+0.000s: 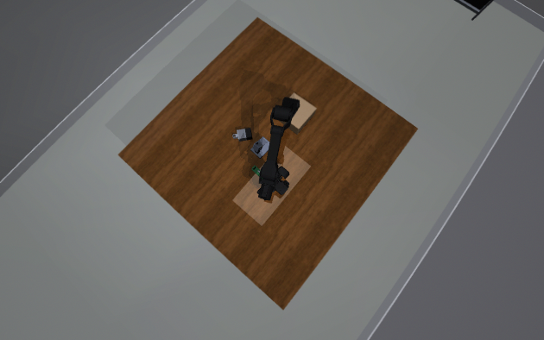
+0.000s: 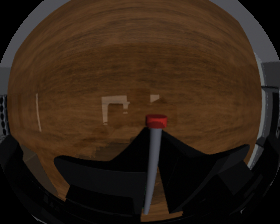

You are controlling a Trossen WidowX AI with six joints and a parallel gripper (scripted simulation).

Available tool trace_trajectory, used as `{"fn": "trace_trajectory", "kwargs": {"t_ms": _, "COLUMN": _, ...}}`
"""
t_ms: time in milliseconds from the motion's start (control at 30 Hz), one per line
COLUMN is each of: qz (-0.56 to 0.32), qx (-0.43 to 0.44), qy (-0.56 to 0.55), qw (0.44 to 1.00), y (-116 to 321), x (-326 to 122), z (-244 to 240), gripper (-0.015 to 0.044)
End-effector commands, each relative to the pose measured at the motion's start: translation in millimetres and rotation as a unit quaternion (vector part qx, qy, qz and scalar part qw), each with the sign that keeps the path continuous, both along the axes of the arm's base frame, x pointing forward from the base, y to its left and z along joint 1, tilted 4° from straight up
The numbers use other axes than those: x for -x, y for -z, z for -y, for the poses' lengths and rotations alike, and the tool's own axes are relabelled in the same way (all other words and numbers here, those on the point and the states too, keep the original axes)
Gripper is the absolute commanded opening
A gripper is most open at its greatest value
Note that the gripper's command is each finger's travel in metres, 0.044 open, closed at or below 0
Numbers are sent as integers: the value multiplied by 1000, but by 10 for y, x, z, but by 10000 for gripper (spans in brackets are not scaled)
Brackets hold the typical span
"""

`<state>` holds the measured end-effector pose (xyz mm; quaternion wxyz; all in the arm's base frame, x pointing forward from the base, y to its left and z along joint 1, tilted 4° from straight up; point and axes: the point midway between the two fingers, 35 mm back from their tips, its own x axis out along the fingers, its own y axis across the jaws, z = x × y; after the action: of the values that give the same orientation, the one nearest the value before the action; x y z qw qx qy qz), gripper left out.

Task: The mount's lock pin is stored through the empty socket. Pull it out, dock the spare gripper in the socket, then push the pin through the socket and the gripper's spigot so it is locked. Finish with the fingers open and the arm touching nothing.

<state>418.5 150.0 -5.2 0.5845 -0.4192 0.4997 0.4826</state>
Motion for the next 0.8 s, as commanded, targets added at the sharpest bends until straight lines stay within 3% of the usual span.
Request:
{"fn": "trace_trajectory", "kwargs": {"t_ms": 0, "qz": -1, "qx": 0, "qy": -3, "qw": 1000, "y": 90, "x": 15, "z": 7, "gripper": 0}}
{"fn": "trace_trajectory", "kwargs": {"t_ms": 767, "qz": 6, "qx": -2, "qy": -3, "qw": 1000, "y": 260, "x": 17, "z": 17, "gripper": 0}}
